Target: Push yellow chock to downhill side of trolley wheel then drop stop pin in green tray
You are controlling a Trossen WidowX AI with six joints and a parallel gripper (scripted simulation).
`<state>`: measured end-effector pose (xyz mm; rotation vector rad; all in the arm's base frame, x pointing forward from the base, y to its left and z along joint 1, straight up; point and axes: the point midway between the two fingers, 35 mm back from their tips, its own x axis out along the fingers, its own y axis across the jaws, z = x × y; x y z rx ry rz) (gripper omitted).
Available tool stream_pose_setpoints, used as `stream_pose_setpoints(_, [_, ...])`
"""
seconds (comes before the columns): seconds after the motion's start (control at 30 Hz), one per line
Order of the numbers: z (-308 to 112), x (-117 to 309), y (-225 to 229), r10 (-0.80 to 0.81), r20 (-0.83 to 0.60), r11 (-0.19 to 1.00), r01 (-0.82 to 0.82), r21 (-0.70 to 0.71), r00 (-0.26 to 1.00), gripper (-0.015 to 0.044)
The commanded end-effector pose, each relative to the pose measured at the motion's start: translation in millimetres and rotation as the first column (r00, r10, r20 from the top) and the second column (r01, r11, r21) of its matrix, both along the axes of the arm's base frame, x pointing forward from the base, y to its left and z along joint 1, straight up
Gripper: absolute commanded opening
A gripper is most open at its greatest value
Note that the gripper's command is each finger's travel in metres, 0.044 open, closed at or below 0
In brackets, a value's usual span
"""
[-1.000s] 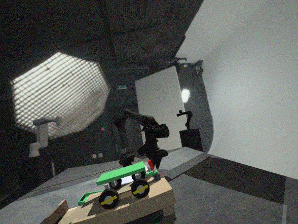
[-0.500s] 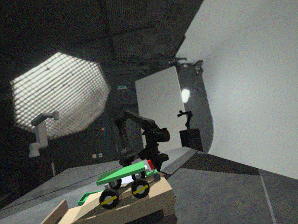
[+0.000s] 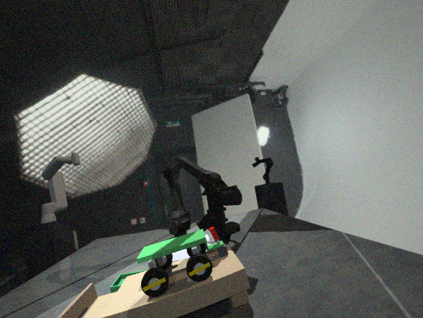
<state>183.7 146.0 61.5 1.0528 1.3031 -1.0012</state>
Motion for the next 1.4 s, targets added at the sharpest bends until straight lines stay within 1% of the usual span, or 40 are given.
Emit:
stream_pose_setpoints(0.0, [-7.6,-1.1,-0.3,0.002,-0.008,1.000,-0.002,-0.002,1.000,0.0190])
stream_pose_setpoints(0.43, [-22.9,-1.2,-0.3,0.002,-0.008,1.000,-0.002,-0.002,1.000,0.0190])
stream_pose_setpoints(0.6, [-19.4,-0.2,-0.1,0.000,-0.002,1.000,0.000,-0.001,1.000,0.0059])
stream_pose_setpoints(0.87, [-18.6,-0.2,-0.1,0.000,-0.002,1.000,0.000,-0.001,1.000,0.0000])
stream_pose_setpoints(1.37, [31.6,-2.1,-2.3,0.002,-0.008,1.000,-0.002,-0.002,1.000,0.0000])
